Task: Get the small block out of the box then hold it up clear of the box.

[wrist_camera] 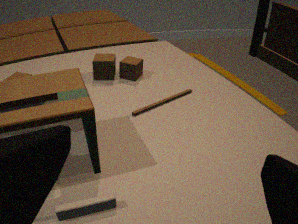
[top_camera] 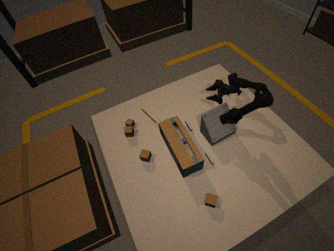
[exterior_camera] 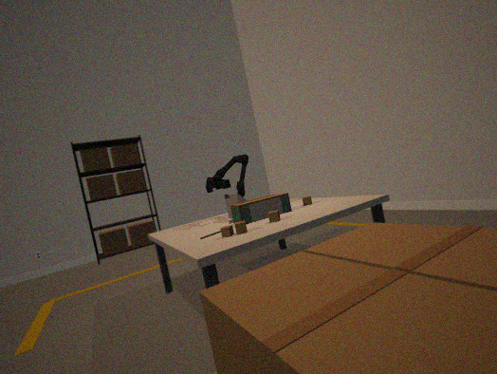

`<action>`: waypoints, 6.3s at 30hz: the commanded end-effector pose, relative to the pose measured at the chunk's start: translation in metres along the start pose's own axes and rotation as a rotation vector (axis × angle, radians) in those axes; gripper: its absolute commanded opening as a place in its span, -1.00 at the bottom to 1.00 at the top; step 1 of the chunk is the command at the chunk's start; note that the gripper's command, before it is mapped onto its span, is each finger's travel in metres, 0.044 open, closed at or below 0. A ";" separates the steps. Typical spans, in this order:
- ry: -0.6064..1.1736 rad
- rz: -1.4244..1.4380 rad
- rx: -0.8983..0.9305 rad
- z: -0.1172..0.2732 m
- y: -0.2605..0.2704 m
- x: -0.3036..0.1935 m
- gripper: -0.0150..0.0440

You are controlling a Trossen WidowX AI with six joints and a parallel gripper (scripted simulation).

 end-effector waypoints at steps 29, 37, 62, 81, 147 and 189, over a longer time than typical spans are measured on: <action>0.792 1.416 0.716 -0.167 0.199 0.087 0.86; 0.897 1.880 0.981 -0.181 0.298 0.057 0.86; 0.912 2.026 1.067 -0.185 0.331 0.024 0.86; 0.910 2.025 1.068 -0.193 0.332 -0.007 0.86; 0.917 2.025 1.061 -0.247 0.239 -0.016 0.86; 0.959 1.876 0.960 -0.250 0.191 0.049 0.60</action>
Point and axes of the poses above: the point midway between the two fingers, 35 mm back from their tips, its own z axis back along the fingers, its own y axis across the jaws, x = y × z, the point moved 8 cm from there along z, back along the fingers, and after that the axes turned 3 degrees about z, right-handed, at the moved point
